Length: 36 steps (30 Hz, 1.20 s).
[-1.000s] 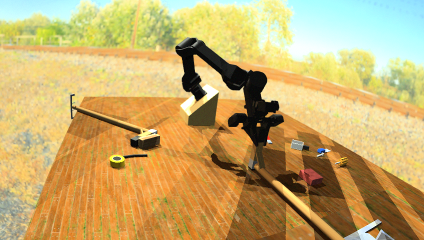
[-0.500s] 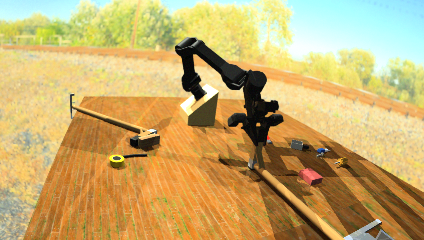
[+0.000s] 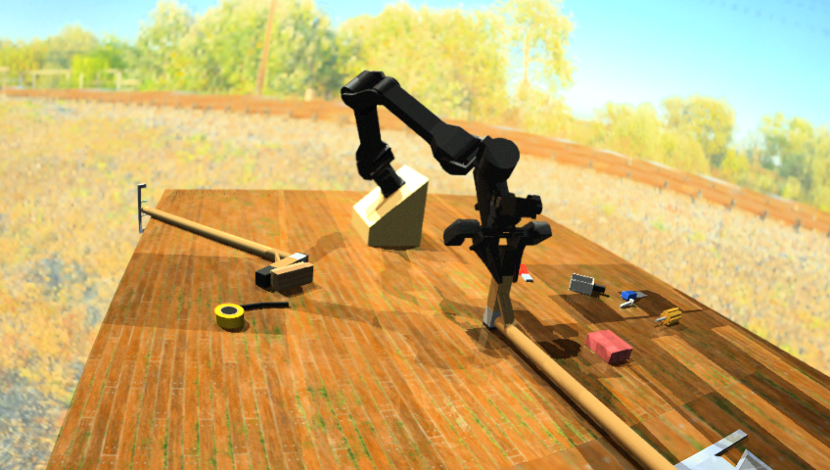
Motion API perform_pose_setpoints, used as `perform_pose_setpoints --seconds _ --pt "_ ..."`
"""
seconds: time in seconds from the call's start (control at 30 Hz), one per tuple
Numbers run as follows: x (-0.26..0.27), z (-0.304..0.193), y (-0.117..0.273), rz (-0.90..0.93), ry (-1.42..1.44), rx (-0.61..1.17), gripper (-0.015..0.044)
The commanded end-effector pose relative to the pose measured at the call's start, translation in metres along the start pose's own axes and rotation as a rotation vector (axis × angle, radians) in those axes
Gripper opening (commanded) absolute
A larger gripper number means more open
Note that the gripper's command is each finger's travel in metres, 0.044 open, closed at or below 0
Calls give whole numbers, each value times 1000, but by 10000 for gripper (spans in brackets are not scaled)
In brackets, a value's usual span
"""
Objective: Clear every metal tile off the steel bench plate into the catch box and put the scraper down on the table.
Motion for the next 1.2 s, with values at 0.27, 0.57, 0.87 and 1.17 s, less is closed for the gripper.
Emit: perform_pose_setpoints --seconds 0.27,0.57,0.87,1.17 --pt "2 -6 11 -2 -2 -6 0" --pt "3 -12 17 -1 -2 -6 0" --pt "3 -19 24 0 -2 -7 0" --pt "4 -25 30 0 -2 -7 0"
Point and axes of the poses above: the point midway between the two fingers, 35 mm back from their tips, its own y axis back along the fingers, its own x axis across the jaws, z = x × y, the point moved 5 cm from there along y, back along the fingers, and after that the axes turned 2 degrees about y, right-handed, at the moved point
